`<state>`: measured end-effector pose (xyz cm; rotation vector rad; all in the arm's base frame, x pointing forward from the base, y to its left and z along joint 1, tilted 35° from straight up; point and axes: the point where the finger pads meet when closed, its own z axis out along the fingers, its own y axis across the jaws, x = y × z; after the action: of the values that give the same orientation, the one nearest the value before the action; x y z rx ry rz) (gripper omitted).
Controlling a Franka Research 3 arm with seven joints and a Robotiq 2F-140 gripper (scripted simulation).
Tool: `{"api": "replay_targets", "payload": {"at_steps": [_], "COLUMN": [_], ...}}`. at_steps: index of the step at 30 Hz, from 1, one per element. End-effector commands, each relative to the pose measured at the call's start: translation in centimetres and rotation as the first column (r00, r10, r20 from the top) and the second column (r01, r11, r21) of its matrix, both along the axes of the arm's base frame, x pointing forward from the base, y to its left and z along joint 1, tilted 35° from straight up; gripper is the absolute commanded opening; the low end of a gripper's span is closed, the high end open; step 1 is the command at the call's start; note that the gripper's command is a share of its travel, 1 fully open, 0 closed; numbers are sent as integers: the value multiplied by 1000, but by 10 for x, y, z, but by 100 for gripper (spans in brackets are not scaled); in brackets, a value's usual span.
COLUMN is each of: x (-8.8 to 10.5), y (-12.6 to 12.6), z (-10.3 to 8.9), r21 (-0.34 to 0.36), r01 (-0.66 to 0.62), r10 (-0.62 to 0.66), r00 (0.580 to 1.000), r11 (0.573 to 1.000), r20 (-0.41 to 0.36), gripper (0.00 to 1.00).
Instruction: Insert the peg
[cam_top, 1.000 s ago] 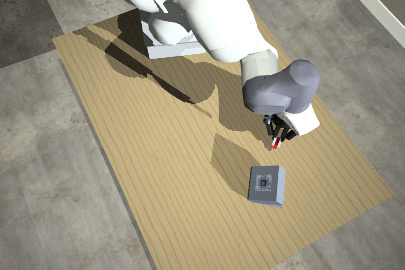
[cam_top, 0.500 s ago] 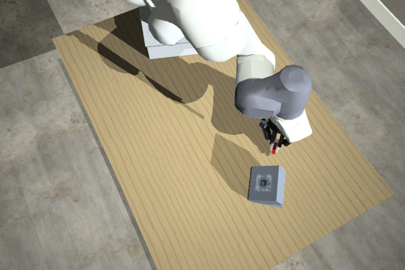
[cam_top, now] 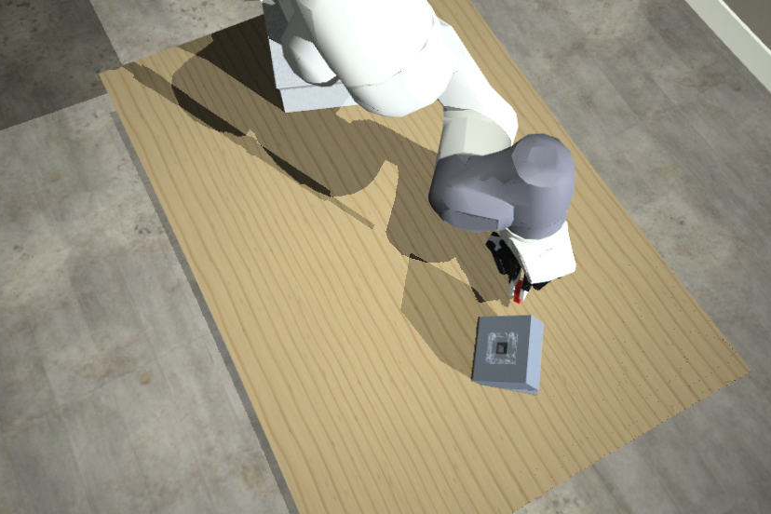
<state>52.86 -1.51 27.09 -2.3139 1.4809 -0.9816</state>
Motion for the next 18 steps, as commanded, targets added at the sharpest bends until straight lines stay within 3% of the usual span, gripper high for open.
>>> {"api": "replay_targets", "payload": {"at_steps": [1, 18], "x": [0, 0], "y": [-2, -22], "z": [5, 23], "r21": [32, 146], "r01": [15, 79], "r10": [-16, -88], "r00": [1000, 995], "r11": [999, 986], "r20": [14, 56], "gripper": [0, 0]}}
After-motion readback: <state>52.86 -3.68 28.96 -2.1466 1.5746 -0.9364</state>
